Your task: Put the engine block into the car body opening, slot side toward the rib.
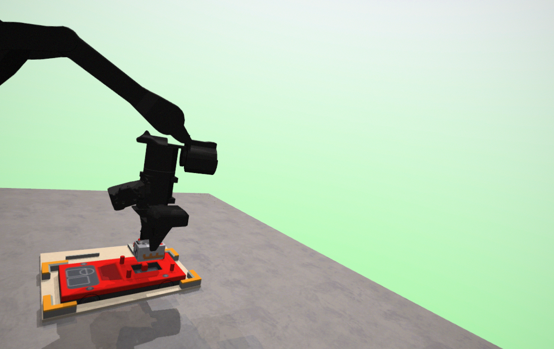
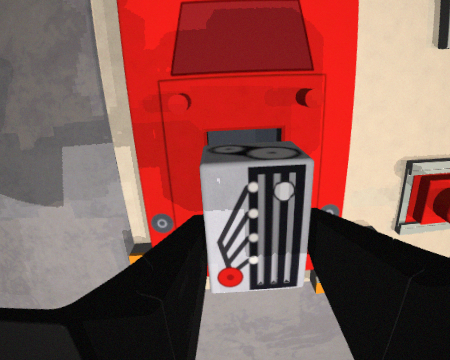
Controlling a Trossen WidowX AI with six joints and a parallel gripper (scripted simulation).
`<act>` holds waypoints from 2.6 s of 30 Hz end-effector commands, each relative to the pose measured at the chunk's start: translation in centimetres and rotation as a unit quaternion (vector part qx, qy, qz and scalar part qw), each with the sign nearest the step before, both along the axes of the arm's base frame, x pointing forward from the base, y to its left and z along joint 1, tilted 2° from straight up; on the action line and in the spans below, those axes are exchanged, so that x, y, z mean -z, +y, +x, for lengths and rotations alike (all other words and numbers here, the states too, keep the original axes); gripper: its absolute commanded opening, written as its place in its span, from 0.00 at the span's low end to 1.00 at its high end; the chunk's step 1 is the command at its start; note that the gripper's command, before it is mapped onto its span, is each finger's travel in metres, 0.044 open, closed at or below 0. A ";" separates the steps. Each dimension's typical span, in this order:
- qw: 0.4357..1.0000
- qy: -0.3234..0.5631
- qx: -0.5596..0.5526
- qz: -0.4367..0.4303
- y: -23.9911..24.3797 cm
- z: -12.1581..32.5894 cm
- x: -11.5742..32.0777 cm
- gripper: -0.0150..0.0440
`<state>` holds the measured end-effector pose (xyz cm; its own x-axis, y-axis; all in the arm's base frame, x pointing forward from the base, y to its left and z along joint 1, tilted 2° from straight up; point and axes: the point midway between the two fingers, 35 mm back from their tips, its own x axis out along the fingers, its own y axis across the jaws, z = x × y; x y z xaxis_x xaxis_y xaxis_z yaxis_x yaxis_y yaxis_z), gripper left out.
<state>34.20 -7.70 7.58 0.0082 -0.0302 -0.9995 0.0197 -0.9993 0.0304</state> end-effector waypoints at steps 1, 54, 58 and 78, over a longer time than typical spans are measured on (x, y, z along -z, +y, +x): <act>1.000 0.001 0.019 0.003 0.1 -0.1 0.3 0.52; 1.000 0.001 0.002 0.003 0.1 -0.1 1.0 0.52; 1.000 0.001 0.001 0.003 0.1 -0.1 1.0 0.52; 1.000 0.002 -0.001 0.003 0.1 -0.1 1.2 0.52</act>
